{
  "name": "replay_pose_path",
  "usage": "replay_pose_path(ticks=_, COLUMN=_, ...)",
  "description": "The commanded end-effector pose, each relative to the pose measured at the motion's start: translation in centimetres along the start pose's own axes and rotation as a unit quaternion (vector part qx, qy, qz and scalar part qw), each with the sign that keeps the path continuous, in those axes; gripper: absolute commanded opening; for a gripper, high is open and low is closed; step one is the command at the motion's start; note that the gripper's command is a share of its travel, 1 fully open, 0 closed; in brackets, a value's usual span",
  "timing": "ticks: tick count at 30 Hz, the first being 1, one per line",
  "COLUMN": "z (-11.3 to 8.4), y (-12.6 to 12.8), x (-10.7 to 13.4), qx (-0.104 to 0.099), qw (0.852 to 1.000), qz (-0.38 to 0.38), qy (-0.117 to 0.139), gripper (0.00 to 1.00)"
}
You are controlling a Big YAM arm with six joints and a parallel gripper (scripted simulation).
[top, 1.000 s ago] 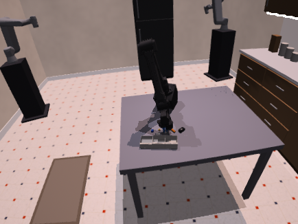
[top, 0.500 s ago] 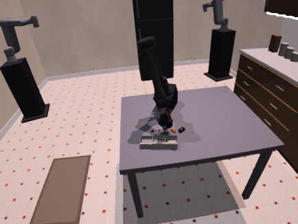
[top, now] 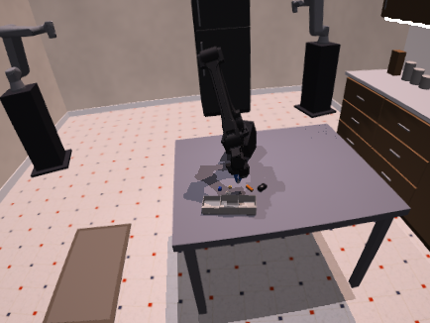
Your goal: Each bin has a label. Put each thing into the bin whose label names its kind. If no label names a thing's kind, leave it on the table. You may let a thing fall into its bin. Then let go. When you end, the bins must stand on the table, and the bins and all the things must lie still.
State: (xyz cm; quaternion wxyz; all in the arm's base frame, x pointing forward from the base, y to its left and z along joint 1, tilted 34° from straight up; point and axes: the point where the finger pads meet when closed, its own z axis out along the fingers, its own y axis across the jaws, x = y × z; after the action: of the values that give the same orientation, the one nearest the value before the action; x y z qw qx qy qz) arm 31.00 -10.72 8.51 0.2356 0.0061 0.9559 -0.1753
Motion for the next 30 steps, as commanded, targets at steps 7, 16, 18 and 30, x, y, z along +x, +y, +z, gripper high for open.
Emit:
replay_pose_path(ticks=7, z=-0.6, y=-0.2, x=-1.1, qx=0.002, qw=1.0, qz=0.003, qy=-0.01, gripper=0.1)
replay_pose_path(ticks=16, z=-0.6, y=-0.2, x=-1.1, qx=0.002, qw=1.0, qz=0.003, qy=-0.01, gripper=0.1)
replay_pose_path(ticks=18, z=-0.6, y=-0.2, x=-1.0, qx=0.002, qw=1.0, qz=0.003, qy=-0.01, gripper=0.1)
replay_pose_path(ticks=30, z=-0.6, y=-0.1, x=-1.0, qx=0.002, qw=1.0, qz=0.003, qy=-0.01, gripper=0.1)
